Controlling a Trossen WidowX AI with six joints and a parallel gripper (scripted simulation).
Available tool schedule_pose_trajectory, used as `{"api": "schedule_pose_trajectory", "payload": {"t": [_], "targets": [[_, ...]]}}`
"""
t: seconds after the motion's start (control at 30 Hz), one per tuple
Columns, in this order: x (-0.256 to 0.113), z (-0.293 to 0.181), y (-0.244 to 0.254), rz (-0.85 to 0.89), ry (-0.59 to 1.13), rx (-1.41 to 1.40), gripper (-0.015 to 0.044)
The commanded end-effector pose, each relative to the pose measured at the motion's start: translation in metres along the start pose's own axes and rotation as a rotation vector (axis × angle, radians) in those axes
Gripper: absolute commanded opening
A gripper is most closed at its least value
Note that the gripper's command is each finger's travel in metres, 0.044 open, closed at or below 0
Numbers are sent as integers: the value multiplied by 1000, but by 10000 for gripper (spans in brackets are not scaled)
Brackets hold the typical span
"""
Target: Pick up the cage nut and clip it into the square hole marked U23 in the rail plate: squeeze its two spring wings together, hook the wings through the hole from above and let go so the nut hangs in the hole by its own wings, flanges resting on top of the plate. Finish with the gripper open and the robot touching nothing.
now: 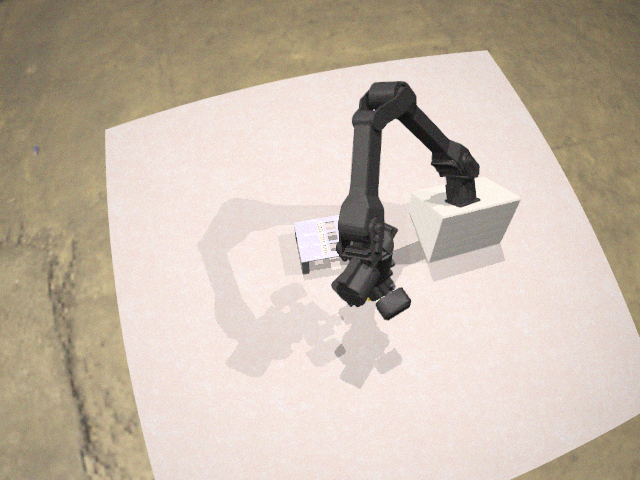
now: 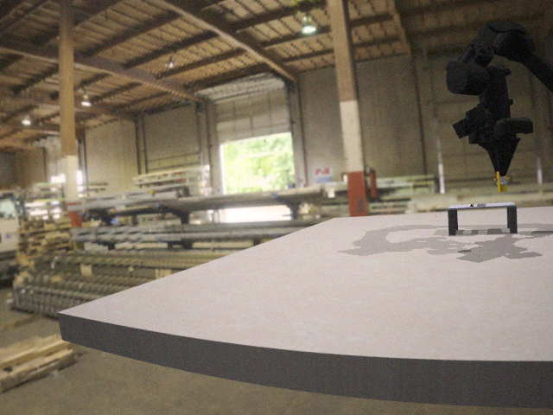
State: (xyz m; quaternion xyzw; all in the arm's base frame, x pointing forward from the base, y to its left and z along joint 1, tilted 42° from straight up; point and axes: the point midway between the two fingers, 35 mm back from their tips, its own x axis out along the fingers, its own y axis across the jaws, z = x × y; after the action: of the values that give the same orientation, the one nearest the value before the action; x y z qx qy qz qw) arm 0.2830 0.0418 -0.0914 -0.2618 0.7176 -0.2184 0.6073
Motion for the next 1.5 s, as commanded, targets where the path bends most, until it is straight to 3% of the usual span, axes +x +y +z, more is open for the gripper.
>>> {"api": "schedule_pose_trajectory", "payload": {"t": [0.0,0.5,1.0,1.47], "targets": [[-4,3,-20,10,-2,32,37],[-7,3,-120,25,-14,192,37],[-2,-33,-215,-10,1,349,37],[13,-33,-215,-12,7,355,37]]}}
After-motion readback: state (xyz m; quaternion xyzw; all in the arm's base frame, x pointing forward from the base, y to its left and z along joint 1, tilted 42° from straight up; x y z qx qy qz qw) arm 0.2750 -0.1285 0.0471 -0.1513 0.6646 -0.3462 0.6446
